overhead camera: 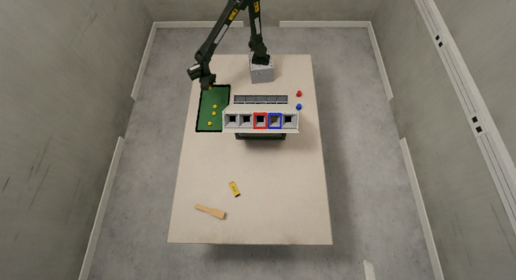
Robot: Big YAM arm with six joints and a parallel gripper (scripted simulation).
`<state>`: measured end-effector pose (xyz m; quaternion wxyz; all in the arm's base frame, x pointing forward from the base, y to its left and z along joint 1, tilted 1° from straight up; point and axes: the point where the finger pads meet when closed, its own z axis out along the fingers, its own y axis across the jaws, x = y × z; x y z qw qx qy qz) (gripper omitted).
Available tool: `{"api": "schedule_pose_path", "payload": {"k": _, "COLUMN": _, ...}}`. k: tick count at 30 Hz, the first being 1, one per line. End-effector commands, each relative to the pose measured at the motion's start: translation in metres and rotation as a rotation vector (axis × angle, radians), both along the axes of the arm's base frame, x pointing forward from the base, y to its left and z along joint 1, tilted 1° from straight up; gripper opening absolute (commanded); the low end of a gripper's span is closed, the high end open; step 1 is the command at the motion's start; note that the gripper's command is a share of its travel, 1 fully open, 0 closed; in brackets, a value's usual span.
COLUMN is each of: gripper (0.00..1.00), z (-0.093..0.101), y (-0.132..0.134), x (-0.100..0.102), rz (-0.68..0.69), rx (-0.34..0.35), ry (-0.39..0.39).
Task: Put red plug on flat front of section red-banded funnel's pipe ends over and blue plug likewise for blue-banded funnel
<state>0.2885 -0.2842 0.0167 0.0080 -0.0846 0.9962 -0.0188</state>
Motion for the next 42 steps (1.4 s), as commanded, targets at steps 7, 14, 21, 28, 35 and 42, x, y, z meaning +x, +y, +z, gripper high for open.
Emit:
{"api": "schedule_pose_path", "payload": {"k": 7, "gripper": 0.00, "z": 0.005, "y": -0.012, "x": 0.018, "rz": 0.000, "rx": -0.010, "ry": -0.012}}
{"api": "schedule_pose_path", "payload": {"k": 14, "gripper": 0.00, "z": 0.005, "y": -0.013, "x": 0.019, "rz": 0.000, "rx": -0.010, "ry": -0.011}}
{"api": "schedule_pose_path", "payload": {"k": 21, "gripper": 0.00, "z": 0.021, "y": -0.005, "x": 0.038, "rz": -0.001, "rx": -0.009, "ry": -0.011}}
{"api": "schedule_pose_path", "payload": {"k": 28, "gripper": 0.00, "z": 0.039, "y": 0.004, "x": 0.059, "rz": -0.001, "rx": -0.008, "ry": -0.010}}
{"api": "schedule_pose_path", "payload": {"k": 35, "gripper": 0.00, "z": 0.044, "y": 0.007, "x": 0.065, "rz": 0.003, "rx": -0.006, "ry": -0.008}}
{"api": "schedule_pose_path", "payload": {"k": 42, "gripper": 0.00, "z": 0.044, "y": 0.007, "x": 0.066, "rz": 0.013, "rx": -0.001, "ry": -0.005}}
